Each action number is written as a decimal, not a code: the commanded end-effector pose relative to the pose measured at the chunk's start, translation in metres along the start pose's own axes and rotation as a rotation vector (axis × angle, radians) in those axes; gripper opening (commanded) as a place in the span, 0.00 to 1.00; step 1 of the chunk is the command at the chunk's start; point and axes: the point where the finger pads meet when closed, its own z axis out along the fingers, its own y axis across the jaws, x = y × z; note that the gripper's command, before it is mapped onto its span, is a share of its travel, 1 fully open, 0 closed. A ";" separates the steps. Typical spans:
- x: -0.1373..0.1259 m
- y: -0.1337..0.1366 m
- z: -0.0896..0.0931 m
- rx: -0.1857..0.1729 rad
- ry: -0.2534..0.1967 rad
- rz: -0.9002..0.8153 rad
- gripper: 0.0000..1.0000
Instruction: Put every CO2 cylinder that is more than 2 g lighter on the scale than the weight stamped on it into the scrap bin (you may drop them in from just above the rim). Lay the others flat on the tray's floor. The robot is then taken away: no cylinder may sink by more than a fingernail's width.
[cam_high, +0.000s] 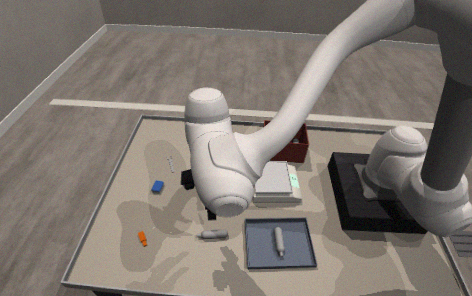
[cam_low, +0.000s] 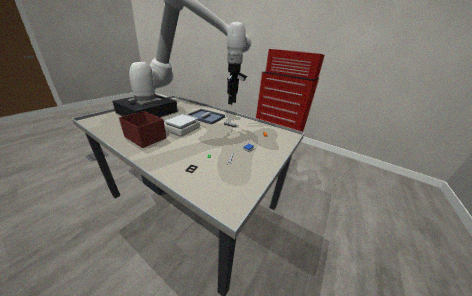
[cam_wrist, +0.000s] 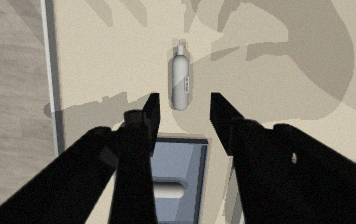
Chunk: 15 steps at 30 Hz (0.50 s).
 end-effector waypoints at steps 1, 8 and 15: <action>0.000 0.000 0.017 -0.004 0.001 0.006 0.39; 0.000 0.001 0.060 -0.004 0.001 0.006 0.39; 0.000 0.001 0.095 -0.004 0.001 0.007 0.39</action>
